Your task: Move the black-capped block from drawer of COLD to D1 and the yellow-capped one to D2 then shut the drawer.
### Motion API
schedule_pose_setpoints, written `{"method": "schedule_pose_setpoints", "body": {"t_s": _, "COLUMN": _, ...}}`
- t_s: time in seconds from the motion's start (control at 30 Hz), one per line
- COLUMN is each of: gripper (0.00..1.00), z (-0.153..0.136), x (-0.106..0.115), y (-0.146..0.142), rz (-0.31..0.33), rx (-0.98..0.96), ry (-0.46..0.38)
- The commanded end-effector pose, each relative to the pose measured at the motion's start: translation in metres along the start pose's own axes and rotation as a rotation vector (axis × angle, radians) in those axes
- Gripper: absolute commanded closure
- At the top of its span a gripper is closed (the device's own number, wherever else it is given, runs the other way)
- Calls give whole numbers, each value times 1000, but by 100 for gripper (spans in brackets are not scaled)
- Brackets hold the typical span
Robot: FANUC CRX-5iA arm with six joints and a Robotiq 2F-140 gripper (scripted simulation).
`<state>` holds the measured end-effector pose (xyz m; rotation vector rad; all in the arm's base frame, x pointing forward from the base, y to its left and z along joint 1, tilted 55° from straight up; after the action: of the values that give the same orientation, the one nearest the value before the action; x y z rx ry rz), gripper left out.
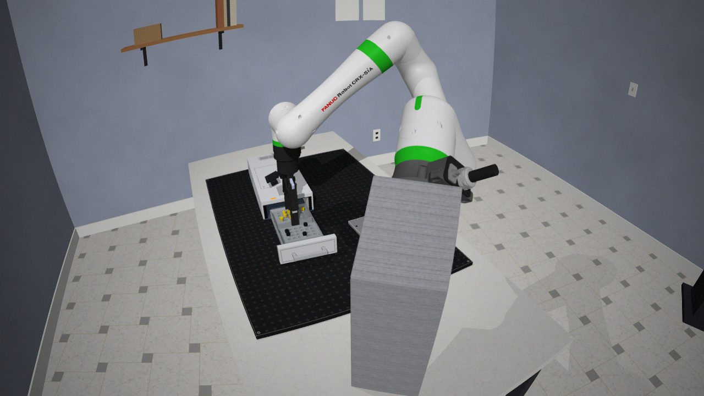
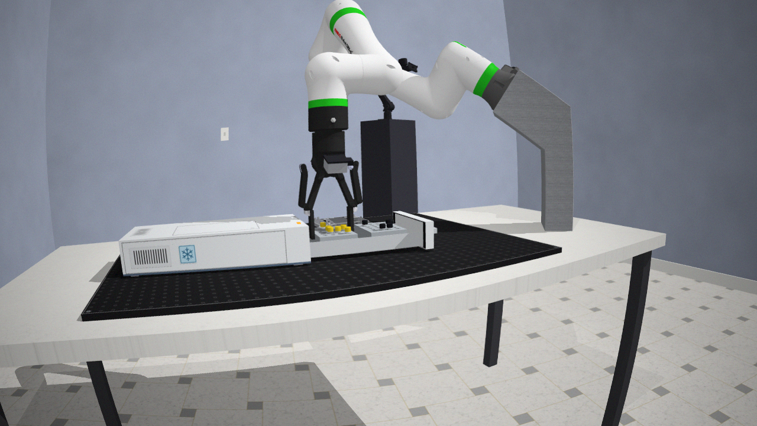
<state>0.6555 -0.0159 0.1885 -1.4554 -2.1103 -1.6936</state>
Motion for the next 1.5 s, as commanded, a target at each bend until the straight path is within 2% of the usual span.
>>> {"method": "schedule_pose_setpoints", "body": {"t_s": 0.0, "gripper": 78, "z": 0, "x": 1, "y": 1, "rz": -1, "rx": 0, "ry": 1}}
{"method": "schedule_pose_setpoints", "body": {"t_s": 0.3, "gripper": 90, "z": 0, "x": 1, "y": 1, "rz": -1, "rx": 0, "ry": 1}}
{"method": "schedule_pose_setpoints", "body": {"t_s": 1.47, "gripper": 90, "z": 0, "x": 3, "y": 0, "rz": -1, "rx": 0, "ry": 1}}
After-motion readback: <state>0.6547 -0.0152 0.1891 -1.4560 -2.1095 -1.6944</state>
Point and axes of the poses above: the point where the finger pads meet when closed, its own x axis back along the fingers, its own y axis across the jaws, z = x × y, the point moved 9 cm from there along x, back along the fingers, and after that the axes turned 8 degrees about -x, right-handed, at the moved point
